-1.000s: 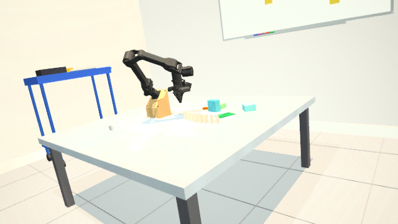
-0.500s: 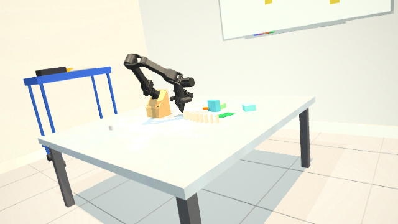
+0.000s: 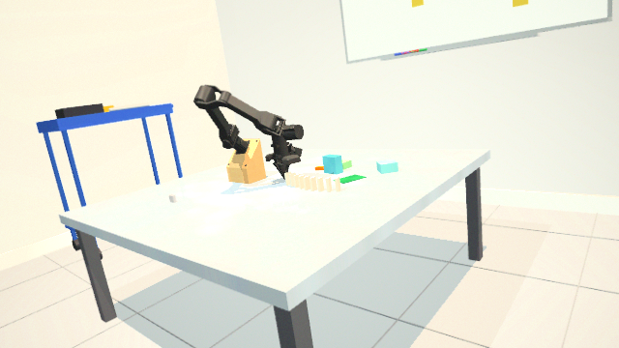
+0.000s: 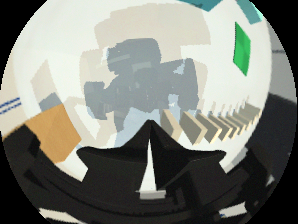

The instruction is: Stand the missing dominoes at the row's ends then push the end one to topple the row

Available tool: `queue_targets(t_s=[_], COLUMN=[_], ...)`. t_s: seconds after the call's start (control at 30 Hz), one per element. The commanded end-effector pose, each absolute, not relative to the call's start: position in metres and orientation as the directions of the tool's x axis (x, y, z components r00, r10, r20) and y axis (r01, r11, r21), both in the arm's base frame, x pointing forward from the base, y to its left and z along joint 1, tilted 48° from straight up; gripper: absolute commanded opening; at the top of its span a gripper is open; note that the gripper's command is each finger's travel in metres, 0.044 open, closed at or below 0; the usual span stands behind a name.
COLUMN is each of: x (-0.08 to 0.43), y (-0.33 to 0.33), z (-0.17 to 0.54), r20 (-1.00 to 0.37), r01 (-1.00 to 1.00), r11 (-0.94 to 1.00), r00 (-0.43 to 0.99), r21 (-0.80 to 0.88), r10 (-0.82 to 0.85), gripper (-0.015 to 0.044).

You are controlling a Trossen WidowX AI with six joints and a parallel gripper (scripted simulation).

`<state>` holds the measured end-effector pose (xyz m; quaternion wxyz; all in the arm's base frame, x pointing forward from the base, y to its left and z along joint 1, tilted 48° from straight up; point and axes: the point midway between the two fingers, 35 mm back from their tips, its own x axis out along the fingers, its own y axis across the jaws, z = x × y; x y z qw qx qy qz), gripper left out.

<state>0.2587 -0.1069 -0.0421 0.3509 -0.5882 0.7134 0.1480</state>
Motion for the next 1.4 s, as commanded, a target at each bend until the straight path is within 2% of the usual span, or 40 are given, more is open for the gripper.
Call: queue_targets(t_s=[0.0,0.33,0.57,0.77,1.37], x=[0.264,0.280,0.284,0.307,0.307], y=[-0.109,-0.113,-0.097,-0.075,-0.075], z=[-0.043,-0.040,-0.022,0.005,0.005], r20=[-0.672,-0.672,-0.684,-0.673,-0.673], r01=[-0.946,-0.946,-0.932,-0.945,-0.945], r11=[0.262,0.262,0.308,0.263,0.263], r00=[-0.069,-0.069,-0.098,-0.068,-0.068], r21=[-0.191,-0.191,-0.192,-0.193,-0.193], r10=[-0.738,-0.738,-0.723,-0.736,-0.736], gripper=[0.0000,0.0000,0.0000,0.0000,0.0000])
